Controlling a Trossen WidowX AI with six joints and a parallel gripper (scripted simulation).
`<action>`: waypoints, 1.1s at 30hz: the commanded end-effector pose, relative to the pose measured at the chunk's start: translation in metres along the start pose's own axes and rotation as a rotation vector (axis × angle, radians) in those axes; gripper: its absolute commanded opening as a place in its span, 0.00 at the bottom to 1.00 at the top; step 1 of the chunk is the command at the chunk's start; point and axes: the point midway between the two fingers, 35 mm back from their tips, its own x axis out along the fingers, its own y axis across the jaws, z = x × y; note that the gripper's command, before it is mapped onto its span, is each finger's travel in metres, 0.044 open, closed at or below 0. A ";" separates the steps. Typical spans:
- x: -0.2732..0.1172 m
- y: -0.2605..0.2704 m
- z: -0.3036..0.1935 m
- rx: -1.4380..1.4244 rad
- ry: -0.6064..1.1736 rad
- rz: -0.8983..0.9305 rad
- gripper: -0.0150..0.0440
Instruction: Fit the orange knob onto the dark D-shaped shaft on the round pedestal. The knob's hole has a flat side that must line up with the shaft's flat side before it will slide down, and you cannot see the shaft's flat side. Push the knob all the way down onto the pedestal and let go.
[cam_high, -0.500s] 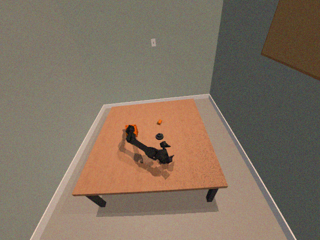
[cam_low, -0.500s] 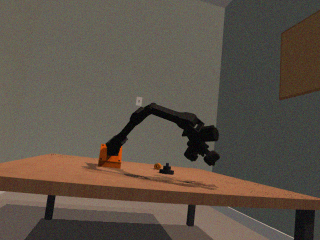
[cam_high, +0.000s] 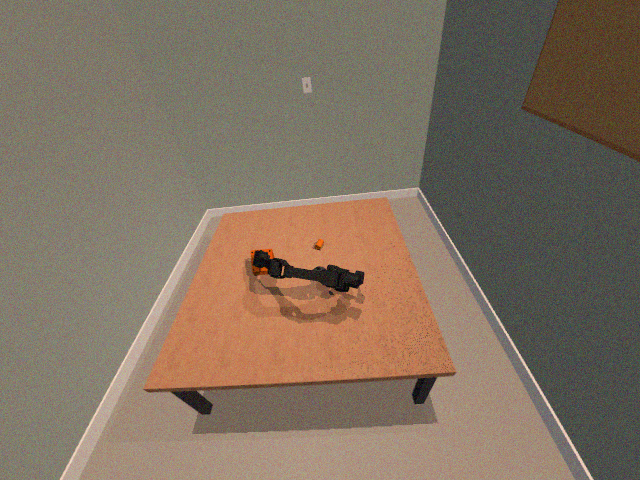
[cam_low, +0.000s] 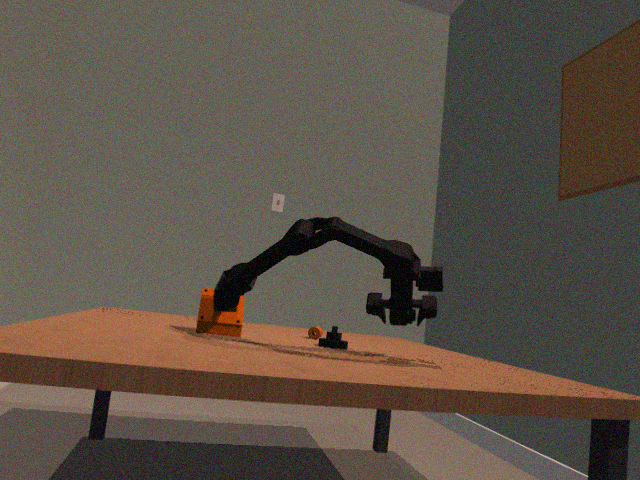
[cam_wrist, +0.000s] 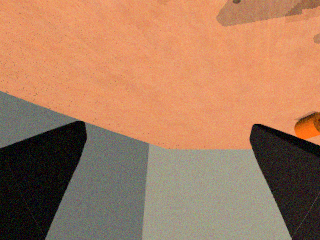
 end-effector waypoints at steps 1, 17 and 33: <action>0.045 -0.031 -0.043 -0.410 -0.045 -0.144 1.00; 0.165 -0.208 -0.163 -2.051 0.008 -0.809 1.00; 0.186 -0.290 -0.182 -2.862 0.138 -1.324 1.00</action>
